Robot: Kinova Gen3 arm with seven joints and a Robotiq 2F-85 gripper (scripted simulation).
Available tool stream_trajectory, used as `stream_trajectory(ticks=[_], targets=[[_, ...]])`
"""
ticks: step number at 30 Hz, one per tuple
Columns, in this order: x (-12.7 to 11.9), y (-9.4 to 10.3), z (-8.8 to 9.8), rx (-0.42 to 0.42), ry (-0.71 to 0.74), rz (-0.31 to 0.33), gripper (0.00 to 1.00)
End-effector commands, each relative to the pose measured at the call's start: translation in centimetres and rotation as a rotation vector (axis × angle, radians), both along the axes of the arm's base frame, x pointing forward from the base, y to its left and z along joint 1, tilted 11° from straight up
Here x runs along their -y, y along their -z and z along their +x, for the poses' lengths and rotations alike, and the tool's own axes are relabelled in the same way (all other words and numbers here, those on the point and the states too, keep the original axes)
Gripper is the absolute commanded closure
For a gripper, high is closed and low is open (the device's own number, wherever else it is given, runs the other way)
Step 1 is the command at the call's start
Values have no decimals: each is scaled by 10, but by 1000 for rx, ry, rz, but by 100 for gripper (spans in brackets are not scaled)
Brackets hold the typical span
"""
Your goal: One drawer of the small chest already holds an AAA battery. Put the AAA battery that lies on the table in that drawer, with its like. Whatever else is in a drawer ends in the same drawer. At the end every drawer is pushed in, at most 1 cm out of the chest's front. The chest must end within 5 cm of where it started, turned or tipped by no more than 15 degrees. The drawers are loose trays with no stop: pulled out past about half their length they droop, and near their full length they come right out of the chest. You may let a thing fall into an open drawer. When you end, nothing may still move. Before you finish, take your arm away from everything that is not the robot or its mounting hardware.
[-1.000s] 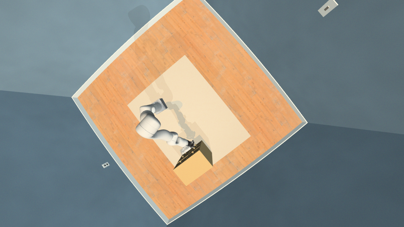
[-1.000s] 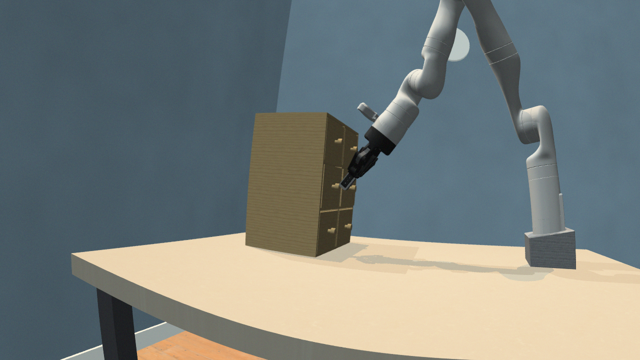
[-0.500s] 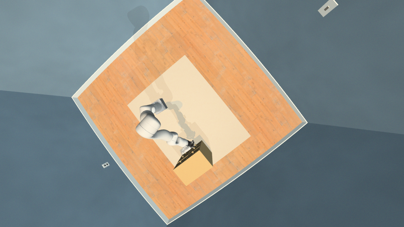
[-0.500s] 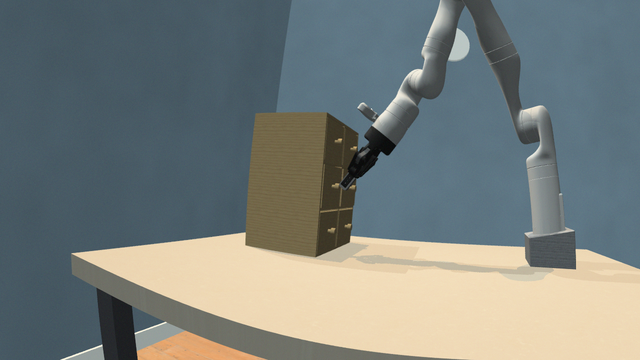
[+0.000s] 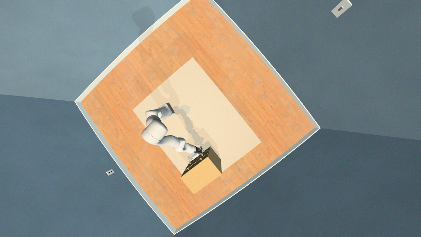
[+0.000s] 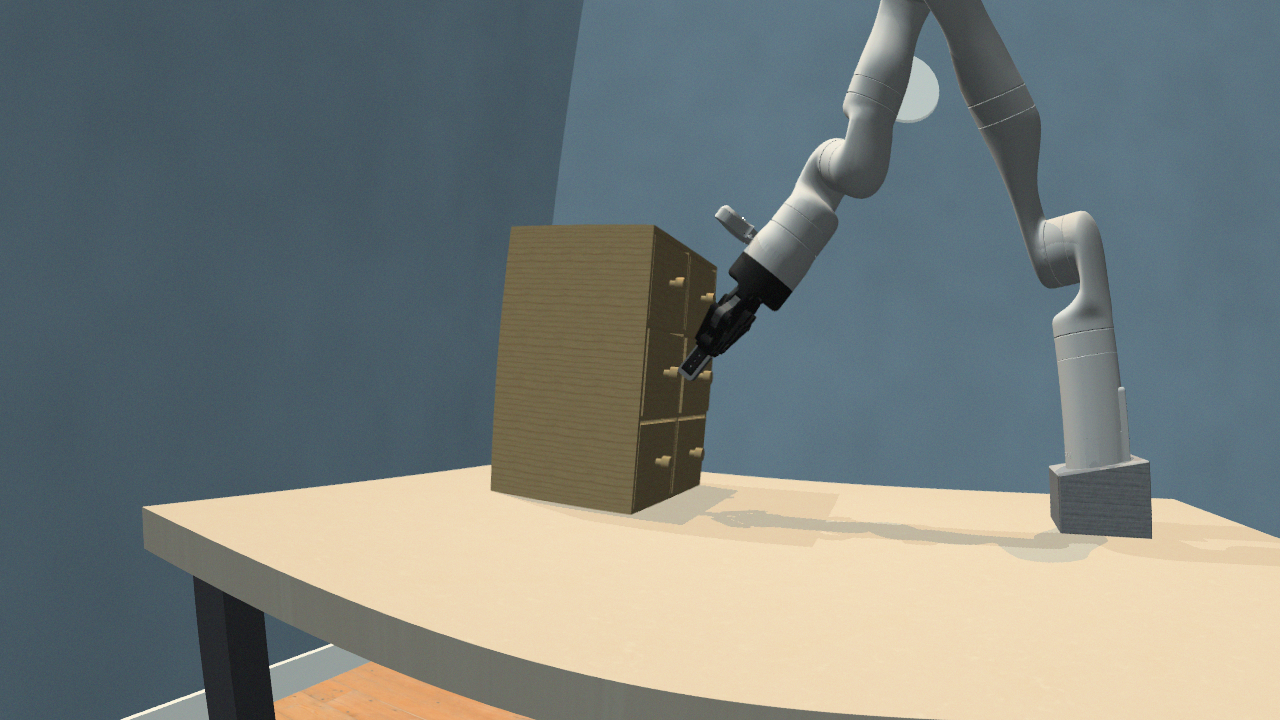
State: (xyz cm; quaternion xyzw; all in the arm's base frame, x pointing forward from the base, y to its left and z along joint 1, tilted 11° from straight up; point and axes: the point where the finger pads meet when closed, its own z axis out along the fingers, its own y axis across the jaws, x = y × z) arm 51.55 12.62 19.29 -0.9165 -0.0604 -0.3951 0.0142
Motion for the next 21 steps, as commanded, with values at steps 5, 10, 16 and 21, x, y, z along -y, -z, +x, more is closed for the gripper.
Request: stream_trajectory(ticks=[5, 10, 16, 21], targets=[[1, -1, 1, -1, -2, -3, 100], [1, -1, 1, -1, -2, -3, 100], [1, -1, 1, -1, -2, -3, 100], [1, 1, -6, -1, -2, -3, 100]])
